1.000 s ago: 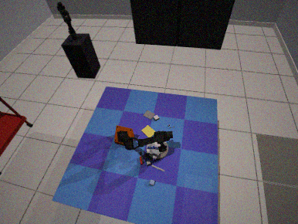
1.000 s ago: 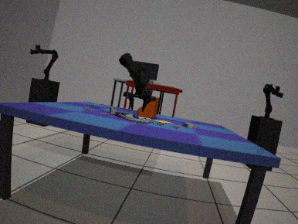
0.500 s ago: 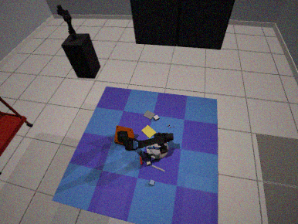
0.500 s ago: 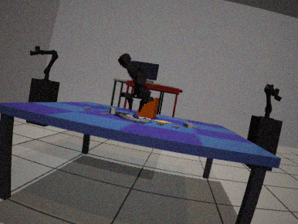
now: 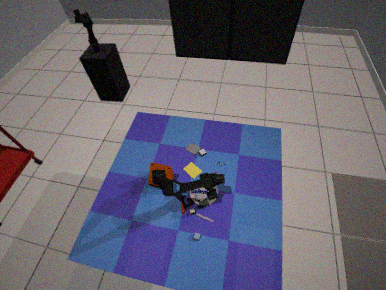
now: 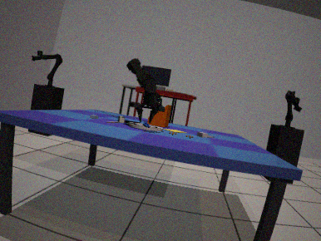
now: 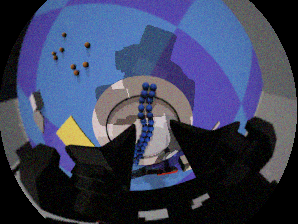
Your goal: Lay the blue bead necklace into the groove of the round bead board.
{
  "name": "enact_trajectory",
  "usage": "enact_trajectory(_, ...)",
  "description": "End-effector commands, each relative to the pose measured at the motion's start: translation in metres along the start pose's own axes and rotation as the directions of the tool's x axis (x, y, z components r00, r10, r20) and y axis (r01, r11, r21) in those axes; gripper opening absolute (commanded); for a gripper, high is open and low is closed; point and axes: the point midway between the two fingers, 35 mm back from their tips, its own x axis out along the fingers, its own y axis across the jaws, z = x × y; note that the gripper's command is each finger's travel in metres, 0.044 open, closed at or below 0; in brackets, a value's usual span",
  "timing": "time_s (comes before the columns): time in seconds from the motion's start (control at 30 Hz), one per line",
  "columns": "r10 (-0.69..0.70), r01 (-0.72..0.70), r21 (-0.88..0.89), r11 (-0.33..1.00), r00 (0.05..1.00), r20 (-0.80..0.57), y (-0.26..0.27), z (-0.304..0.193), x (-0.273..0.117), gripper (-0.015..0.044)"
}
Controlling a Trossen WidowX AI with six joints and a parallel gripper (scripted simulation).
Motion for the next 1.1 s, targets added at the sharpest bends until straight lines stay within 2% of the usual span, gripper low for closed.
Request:
enact_trajectory(0.0,-0.002,0.002,-0.011,1.0,1.0,-0.008,0.0013,-0.0018,0.0088,0.025)
enact_trajectory(0.33,-0.003,0.003,-0.014,1.0,1.0,-0.011,0.0014,-0.0028,0.0175,0.025)
enact_trajectory(0.67,0.0,0.0,-0.006,1.0,1.0,-0.007,0.0007,-0.0018,0.0148,0.0)
enact_trajectory(1.07,0.0,0.0,-0.006,1.0,1.0,-0.007,0.0007,-0.0018,0.0148,0.0)
